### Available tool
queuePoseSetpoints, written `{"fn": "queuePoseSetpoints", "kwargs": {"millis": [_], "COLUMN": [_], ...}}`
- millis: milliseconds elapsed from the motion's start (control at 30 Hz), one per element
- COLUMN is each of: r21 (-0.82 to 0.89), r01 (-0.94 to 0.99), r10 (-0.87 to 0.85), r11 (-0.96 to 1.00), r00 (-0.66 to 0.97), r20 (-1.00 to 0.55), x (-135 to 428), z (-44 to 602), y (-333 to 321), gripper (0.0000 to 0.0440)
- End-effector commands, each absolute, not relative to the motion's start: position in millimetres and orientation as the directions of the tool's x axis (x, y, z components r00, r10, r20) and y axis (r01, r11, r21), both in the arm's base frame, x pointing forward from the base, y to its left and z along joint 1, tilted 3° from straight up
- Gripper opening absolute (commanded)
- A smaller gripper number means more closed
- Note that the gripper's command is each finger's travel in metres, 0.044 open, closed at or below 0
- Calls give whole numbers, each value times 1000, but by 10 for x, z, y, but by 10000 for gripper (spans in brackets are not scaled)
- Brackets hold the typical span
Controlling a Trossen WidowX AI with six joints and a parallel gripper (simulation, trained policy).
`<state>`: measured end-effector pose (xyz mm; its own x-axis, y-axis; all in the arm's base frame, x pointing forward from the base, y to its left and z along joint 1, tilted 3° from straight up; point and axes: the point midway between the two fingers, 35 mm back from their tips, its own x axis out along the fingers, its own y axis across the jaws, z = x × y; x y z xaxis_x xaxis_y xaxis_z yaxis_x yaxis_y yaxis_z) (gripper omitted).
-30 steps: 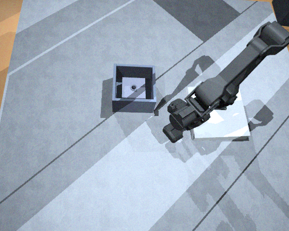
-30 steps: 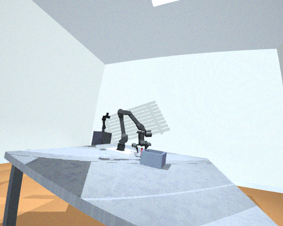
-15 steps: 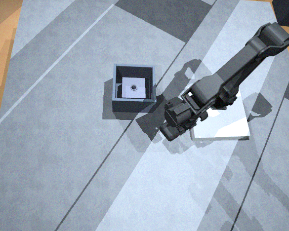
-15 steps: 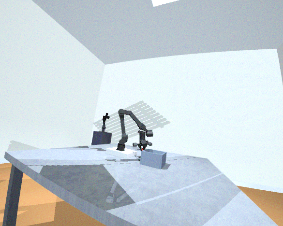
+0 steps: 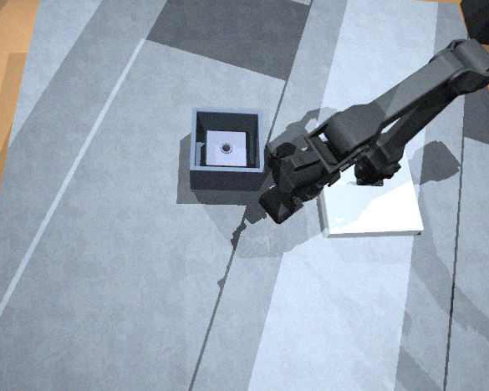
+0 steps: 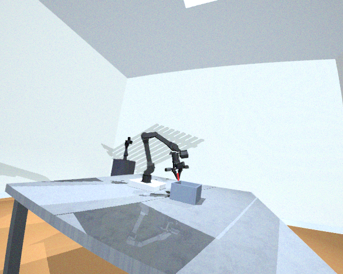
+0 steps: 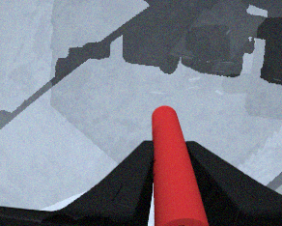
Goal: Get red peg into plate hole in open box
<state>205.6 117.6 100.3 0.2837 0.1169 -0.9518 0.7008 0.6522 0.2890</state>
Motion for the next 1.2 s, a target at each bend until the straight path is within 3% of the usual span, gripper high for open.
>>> {"fn": "queuePoseSetpoints", "kwargs": {"millis": [0, 433, 1167], "r21": [305, 317, 296], "r01": [693, 731, 815], "r10": [101, 12, -79], "r11": [654, 605, 498], "r00": [319, 390, 382], "r20": [-942, -921, -921], "x": [2152, 2573, 3016], "z": [1159, 1501, 1419], "y": [1113, 683, 45], "gripper": [0, 0, 3]}}
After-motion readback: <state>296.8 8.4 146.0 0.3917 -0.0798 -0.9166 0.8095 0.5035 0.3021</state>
